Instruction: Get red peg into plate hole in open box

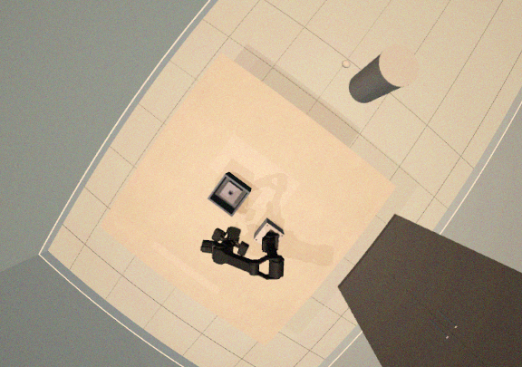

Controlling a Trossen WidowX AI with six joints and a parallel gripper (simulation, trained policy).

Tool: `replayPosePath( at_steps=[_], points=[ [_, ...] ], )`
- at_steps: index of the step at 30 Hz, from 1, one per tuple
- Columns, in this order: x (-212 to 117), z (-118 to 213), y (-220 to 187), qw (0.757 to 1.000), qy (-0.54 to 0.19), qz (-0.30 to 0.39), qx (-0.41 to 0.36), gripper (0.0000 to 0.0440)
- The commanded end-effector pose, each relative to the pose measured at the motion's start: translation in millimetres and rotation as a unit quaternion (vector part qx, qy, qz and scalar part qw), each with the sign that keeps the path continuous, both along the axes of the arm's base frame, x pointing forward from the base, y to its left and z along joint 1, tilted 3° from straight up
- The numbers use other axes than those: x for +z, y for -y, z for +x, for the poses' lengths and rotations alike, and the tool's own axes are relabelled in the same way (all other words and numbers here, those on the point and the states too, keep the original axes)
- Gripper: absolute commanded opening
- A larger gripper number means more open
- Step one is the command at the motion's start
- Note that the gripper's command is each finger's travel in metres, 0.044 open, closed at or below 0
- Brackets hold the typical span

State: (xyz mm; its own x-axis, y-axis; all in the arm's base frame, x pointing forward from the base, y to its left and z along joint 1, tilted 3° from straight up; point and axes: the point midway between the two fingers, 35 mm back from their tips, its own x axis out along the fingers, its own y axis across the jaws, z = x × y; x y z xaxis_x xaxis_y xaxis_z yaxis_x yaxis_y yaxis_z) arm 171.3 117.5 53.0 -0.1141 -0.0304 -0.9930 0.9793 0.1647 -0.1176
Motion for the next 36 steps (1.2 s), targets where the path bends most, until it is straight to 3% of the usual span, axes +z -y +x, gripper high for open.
replayPosePath(
  at_steps=[1,12,19,36],
  points=[
    [-9.8,-2.2,3.3,1.0,-0.005,-0.008,0.01,0.0436],
    [-43.8,-5.2,9.5,0.999,-0.003,-0.023,0.023,0.0427],
    [-63.3,-6.4,12.2,0.999,0.0,-0.03,0.023,0.0394],
    [-92.6,2.6,-3.0,0.998,0.011,-0.008,0.065,0.0046]
  ],
)
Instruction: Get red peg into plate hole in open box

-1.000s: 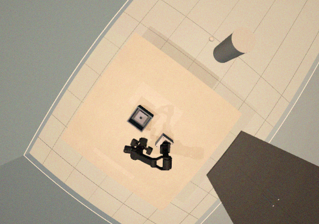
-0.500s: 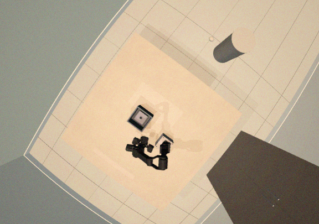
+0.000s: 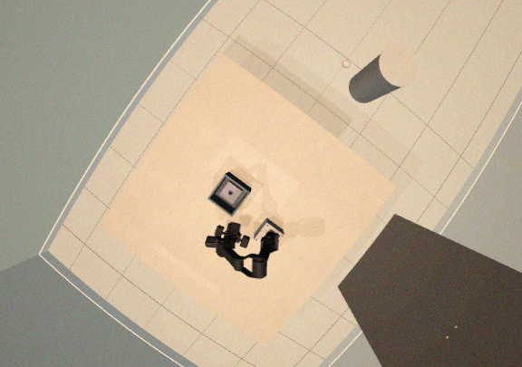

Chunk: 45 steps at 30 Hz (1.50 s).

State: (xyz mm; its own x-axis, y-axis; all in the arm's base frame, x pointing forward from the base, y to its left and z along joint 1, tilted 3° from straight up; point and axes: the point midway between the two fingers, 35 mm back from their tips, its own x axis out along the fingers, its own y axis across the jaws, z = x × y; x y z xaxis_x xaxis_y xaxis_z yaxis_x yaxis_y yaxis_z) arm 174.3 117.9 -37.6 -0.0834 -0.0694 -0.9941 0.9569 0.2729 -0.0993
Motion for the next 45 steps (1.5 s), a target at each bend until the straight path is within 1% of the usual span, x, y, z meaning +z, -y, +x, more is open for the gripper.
replayPosePath(
  at_steps=[1,15,23,35,45],
  points=[
    [-2.7,-0.3,-3.4,1.0,-0.001,0.007,0.01,0.0035],
    [23.0,15.1,-12.8,0.999,0.034,0.037,-0.015,0.0002],
    [43.5,28.6,-18.1,0.996,0.064,0.059,-0.025,0.0],
    [87.9,57.0,-22.3,0.989,0.118,0.088,-0.023,0.0],
    [129.4,82.5,-7.2,0.983,0.159,0.085,-0.012,0.0]
  ],
)
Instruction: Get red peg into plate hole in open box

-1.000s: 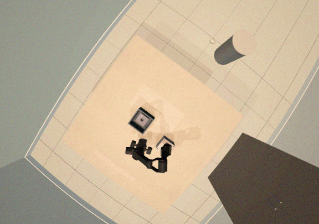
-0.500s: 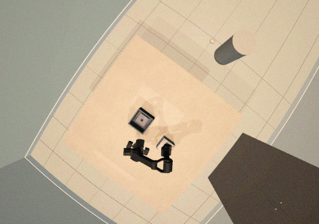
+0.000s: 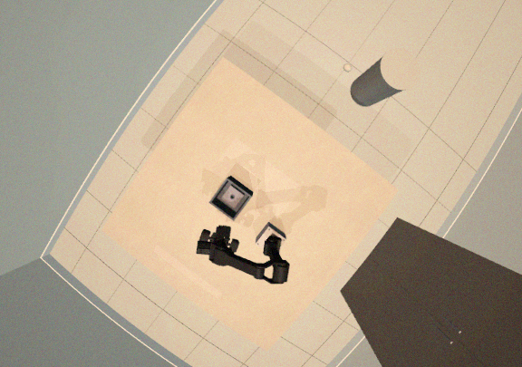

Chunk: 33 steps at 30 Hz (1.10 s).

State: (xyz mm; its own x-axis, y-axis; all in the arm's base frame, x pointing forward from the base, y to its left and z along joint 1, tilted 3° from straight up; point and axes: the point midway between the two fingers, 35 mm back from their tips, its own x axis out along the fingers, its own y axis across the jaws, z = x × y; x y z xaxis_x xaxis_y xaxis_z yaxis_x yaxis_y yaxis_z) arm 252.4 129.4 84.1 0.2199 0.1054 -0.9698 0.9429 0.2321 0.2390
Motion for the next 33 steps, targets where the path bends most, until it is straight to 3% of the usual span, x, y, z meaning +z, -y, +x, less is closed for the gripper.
replayPosePath(
  at_steps=[1,13,33],
  points=[
    [11.9,6.2,6.8,1.0,0.01,-0.006,0.002,0.0],
    [45.1,27.0,47.7,0.999,0.025,-0.036,-0.009,0.0],
    [48.2,41.4,113.6,0.997,-0.002,-0.076,-0.031,0.0]
  ],
)
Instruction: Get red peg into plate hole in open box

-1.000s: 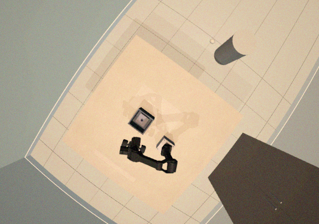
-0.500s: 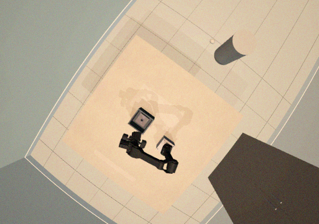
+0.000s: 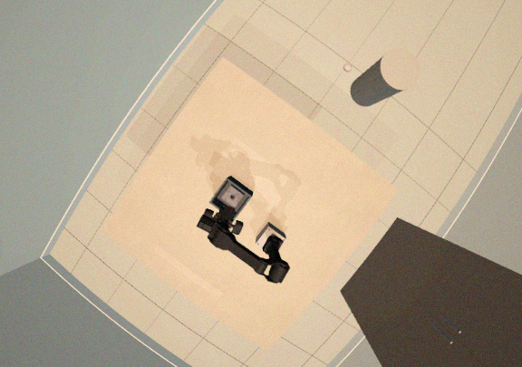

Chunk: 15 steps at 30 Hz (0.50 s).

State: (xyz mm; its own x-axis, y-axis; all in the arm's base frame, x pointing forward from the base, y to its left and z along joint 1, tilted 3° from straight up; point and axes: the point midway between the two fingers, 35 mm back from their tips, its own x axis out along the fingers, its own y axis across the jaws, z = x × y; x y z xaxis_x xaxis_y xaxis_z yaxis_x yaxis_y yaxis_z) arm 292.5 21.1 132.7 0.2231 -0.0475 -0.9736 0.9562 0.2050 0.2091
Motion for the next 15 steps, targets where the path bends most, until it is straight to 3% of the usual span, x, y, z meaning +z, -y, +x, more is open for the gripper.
replayPosePath(
  at_steps=[1,15],
  points=[
    [-0.9,1.9,8.0,1.0,-0.005,-0.006,0.0,0.0],
    [-14.0,9.7,40.7,0.999,-0.034,-0.009,-0.003,0.0]
  ],
)
